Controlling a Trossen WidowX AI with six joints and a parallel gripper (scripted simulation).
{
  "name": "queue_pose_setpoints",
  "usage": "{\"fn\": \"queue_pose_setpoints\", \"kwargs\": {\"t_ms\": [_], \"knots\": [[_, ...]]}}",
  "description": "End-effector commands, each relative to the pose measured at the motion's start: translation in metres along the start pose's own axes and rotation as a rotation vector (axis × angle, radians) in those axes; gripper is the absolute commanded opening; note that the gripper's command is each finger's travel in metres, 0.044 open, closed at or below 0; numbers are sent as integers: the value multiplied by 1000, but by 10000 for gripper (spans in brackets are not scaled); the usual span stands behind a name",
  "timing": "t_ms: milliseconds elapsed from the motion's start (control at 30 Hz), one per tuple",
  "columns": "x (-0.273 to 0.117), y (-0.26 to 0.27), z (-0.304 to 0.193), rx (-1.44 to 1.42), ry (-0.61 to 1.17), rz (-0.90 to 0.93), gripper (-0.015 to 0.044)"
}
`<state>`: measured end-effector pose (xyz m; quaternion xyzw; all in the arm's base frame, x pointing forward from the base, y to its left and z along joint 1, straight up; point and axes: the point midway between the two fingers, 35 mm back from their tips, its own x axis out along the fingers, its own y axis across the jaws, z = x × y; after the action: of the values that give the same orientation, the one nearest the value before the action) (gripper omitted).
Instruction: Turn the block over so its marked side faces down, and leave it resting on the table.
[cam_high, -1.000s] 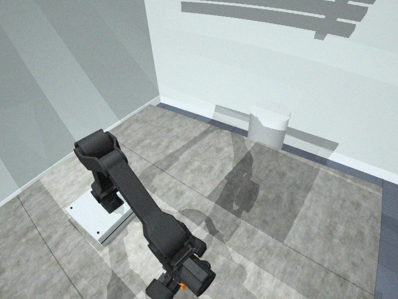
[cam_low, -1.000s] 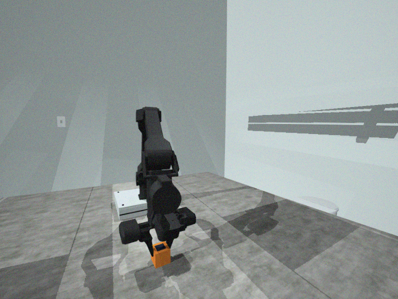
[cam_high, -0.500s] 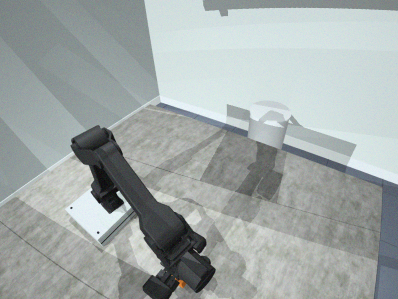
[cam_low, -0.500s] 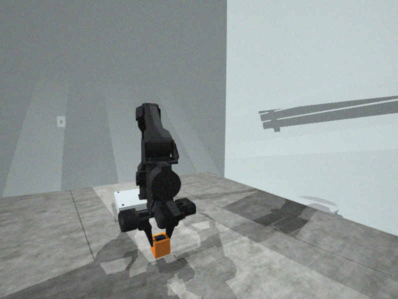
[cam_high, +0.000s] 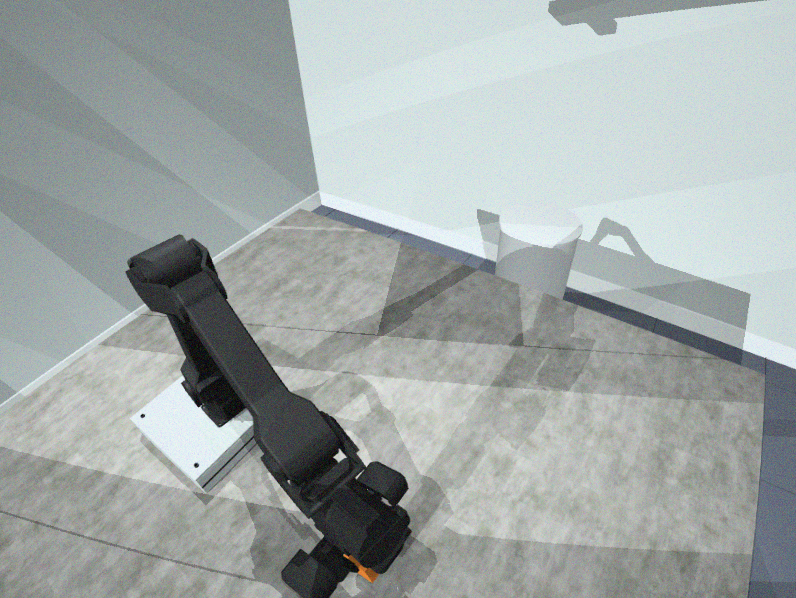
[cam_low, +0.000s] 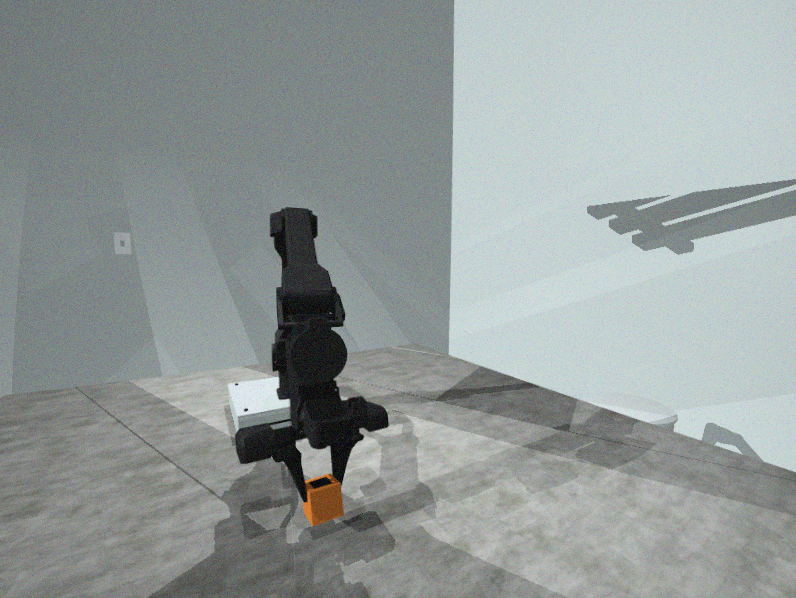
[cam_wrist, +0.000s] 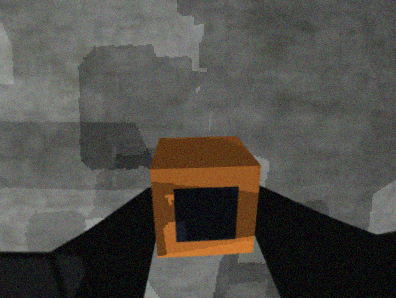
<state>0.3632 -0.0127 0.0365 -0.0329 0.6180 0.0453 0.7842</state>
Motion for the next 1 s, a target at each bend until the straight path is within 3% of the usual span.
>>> {"fn": "queue_pose_setpoints", "kwargs": {"t_ms": [0,667,967], "knots": [[0,1,0,-1,-66,5,0],[-2,1,-6,-8,-312,2,0],[18,-1,0,-1,-436,3,0]]}}
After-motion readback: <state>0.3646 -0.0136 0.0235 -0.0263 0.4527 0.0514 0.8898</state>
